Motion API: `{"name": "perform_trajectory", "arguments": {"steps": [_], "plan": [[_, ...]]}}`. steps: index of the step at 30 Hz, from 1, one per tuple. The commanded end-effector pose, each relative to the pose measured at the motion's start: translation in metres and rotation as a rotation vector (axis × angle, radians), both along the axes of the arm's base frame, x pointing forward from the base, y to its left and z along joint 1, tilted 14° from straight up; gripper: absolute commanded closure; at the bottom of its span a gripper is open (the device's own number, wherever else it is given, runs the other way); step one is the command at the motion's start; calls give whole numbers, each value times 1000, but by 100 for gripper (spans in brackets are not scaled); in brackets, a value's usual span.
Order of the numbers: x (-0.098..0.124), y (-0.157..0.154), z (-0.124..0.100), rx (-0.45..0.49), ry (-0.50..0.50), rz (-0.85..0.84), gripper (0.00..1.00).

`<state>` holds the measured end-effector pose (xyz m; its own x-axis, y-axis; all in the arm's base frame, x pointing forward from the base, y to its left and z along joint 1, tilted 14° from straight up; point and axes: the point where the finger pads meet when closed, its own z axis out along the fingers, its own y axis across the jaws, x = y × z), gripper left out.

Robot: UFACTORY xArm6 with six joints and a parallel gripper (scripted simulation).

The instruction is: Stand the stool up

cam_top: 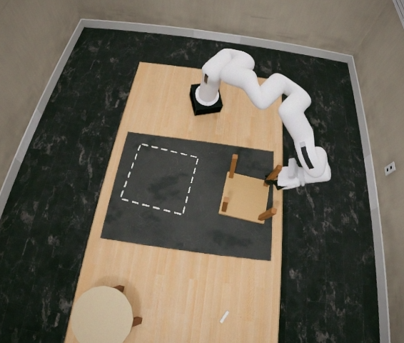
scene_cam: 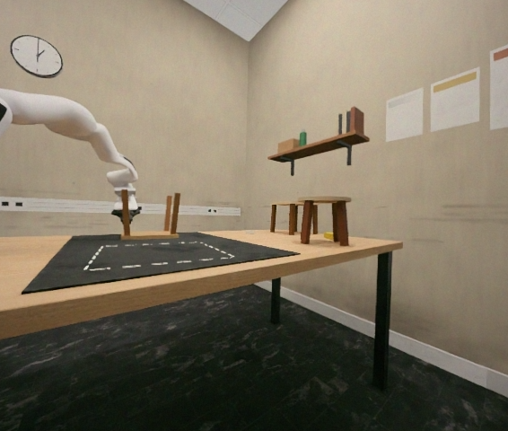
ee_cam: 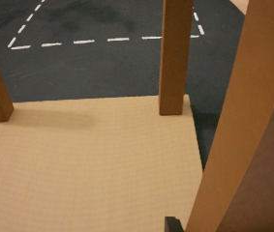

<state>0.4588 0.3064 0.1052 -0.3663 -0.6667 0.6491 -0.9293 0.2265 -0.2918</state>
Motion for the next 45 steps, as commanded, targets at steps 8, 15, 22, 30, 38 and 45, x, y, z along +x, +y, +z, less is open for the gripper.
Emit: {"name": "perform_trajectory", "arguments": {"steps": [8,15,22,30,38,45], "plan": [[0,0,4,14,-6,3,75],[-1,-2,8,34,-11,7,75],[-3,-4,13,56,-16,12,75],[-6,-9,22,105,-27,24,75],[-10,-15,31,154,-39,36,75],[-15,-24,43,223,-55,52,75]]}}
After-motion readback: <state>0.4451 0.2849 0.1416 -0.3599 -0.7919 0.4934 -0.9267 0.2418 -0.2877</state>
